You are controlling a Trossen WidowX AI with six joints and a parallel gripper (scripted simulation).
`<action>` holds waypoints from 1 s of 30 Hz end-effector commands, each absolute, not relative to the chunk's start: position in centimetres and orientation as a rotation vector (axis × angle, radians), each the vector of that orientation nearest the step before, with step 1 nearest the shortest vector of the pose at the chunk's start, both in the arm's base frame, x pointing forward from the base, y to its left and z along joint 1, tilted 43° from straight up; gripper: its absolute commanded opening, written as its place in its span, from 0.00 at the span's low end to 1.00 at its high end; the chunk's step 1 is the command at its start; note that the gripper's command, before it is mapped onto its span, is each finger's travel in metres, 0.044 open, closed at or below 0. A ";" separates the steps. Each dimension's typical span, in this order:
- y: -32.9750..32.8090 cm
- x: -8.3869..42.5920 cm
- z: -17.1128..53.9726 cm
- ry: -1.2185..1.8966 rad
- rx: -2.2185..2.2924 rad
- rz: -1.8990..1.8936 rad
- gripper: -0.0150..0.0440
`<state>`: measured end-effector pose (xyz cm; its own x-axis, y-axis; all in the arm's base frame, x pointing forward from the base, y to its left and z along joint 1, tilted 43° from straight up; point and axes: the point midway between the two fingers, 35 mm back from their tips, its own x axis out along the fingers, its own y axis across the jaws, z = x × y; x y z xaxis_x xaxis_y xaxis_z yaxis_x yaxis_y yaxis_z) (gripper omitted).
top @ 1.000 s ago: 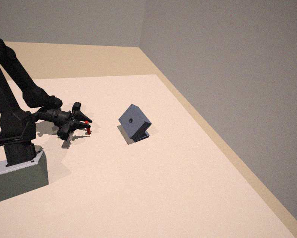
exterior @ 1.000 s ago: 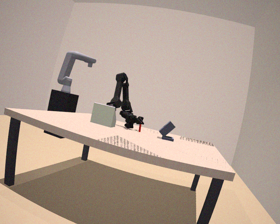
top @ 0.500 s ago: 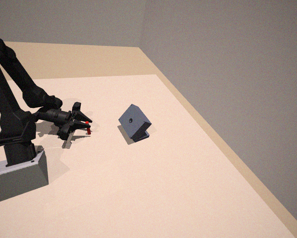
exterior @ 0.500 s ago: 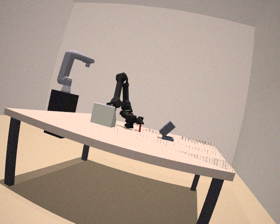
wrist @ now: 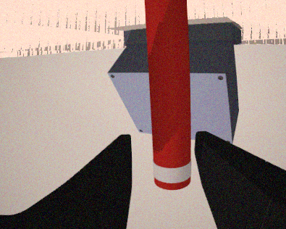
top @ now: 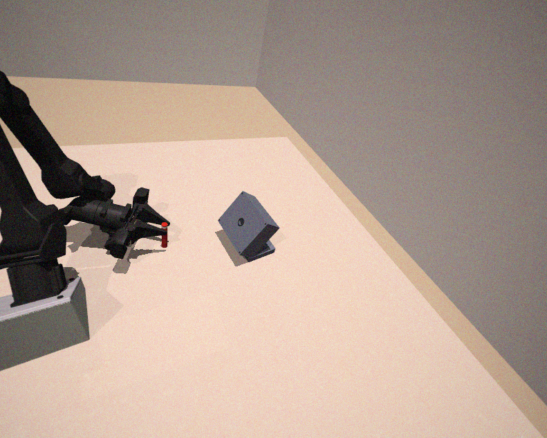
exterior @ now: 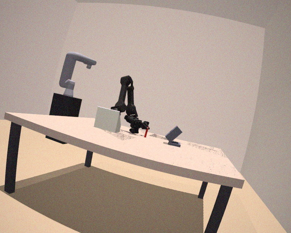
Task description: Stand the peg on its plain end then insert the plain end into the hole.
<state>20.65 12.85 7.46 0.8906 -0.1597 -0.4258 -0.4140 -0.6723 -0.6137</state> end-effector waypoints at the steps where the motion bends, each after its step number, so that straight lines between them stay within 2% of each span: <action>1: 12.8 20.7 7.5 0.409 -2.303 0.439 0.47; 20: 12.8 20.7 7.5 0.409 -2.303 0.439 0.47; 30: 12.8 20.7 7.5 0.409 -2.303 0.439 0.92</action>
<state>20.65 12.84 7.45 0.8905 -0.1598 -0.4260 -0.4142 -0.6723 -0.6136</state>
